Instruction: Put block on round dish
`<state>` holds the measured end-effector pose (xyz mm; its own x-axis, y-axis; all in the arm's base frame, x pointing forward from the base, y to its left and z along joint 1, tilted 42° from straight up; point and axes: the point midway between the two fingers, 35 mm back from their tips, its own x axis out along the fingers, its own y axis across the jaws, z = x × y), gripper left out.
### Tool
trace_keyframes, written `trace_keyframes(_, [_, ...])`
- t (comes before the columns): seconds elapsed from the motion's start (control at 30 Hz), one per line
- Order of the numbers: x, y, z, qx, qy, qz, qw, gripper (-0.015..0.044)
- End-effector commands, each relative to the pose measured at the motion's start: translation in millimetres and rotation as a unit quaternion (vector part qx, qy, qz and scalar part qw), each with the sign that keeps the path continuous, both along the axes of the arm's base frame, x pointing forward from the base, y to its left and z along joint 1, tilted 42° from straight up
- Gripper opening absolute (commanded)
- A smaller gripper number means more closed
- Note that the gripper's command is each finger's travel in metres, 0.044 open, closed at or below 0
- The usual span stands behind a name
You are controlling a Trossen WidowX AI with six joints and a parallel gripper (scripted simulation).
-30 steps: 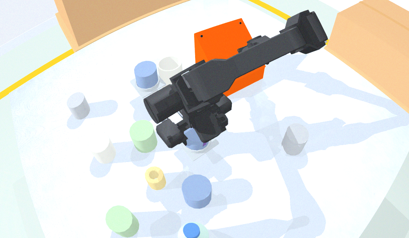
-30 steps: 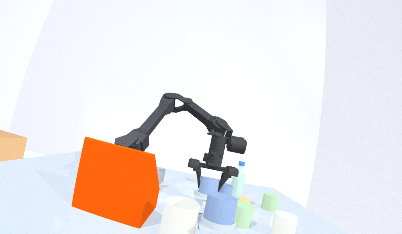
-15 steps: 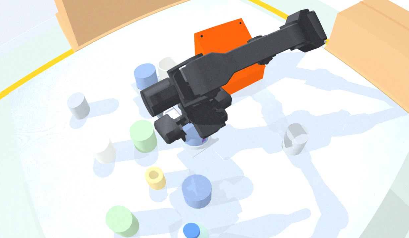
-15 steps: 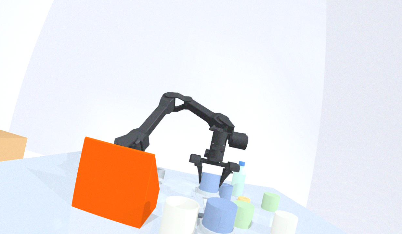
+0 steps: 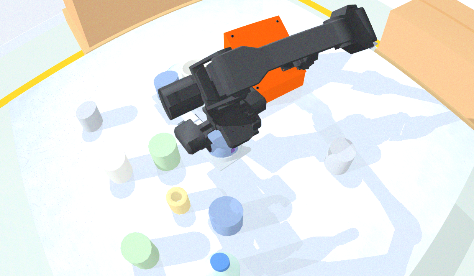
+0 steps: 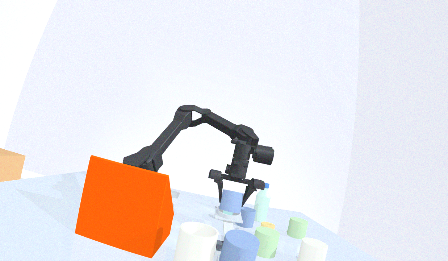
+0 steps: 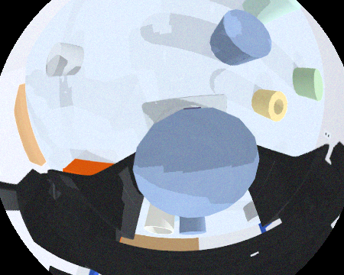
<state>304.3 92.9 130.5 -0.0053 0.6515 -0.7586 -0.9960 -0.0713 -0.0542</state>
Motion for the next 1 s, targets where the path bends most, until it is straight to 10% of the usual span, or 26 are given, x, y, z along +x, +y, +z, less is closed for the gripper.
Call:
trace_keyframes(0.0, [4.2, -4.0, 7.4, 0.003, -0.01, 0.0, 1.0, 0.0])
trace_keyframes(0.97, [1.9, -28.7, 35.3, 0.003, -0.01, 0.0, 1.0, 0.0])
